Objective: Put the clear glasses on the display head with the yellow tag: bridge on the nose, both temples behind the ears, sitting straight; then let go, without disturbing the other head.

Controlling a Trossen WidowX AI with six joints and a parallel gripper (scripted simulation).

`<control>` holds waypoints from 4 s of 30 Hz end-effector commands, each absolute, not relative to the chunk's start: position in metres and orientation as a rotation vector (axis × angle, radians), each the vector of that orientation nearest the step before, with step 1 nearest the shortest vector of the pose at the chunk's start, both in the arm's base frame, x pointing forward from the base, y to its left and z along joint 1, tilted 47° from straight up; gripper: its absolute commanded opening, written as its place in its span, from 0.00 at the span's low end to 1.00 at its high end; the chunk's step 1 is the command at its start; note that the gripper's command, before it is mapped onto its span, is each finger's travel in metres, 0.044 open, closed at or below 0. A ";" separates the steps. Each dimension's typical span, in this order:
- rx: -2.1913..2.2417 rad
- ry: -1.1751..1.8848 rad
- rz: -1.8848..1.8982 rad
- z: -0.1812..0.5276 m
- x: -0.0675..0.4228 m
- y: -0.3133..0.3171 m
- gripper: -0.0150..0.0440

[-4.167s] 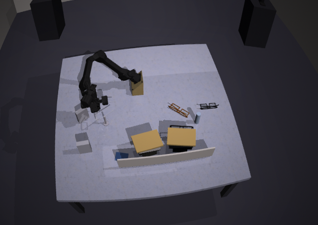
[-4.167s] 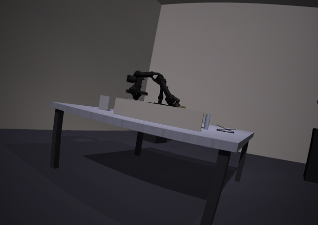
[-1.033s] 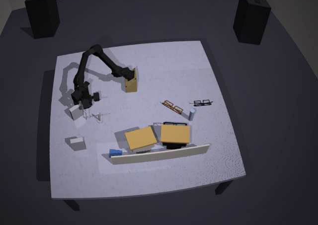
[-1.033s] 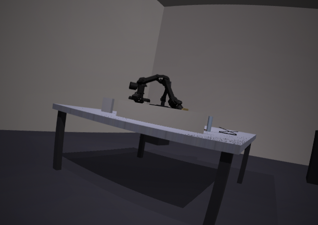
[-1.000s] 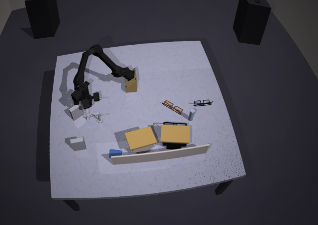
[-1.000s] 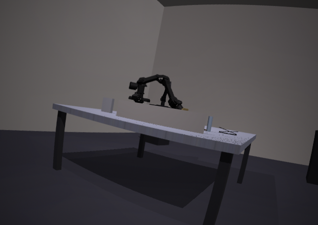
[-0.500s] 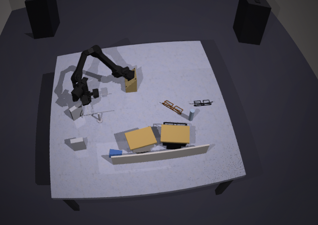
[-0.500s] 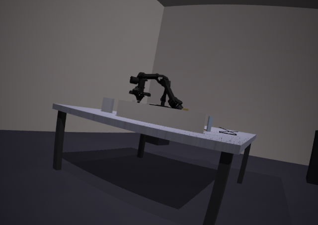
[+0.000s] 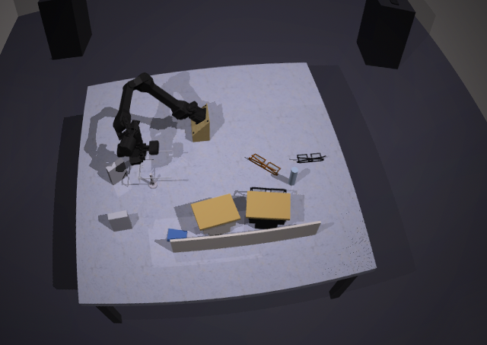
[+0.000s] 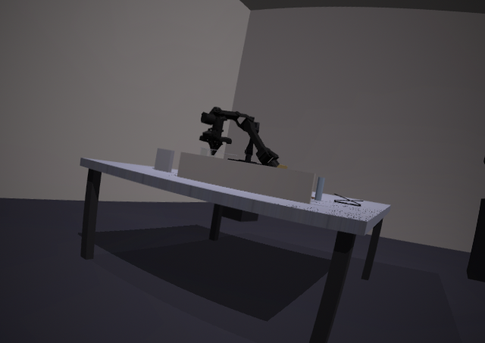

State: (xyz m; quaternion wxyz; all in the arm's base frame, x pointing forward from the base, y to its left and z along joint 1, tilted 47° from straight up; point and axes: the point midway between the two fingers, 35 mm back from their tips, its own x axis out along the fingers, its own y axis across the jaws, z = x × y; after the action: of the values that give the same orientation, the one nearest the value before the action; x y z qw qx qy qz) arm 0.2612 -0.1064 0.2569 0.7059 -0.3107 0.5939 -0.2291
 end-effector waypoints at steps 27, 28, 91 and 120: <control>-0.274 1.077 -0.698 0.167 0.305 0.035 0.25; -0.260 1.068 -0.704 0.164 0.305 0.040 0.25; 0.705 0.347 -0.770 -0.009 0.129 0.234 0.25; 0.664 0.375 -0.801 -0.004 0.138 0.230 0.25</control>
State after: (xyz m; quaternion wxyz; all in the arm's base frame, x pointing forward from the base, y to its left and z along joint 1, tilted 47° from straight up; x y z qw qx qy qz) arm 0.1336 0.2328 -0.0063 0.8530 0.3207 0.1743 -0.3732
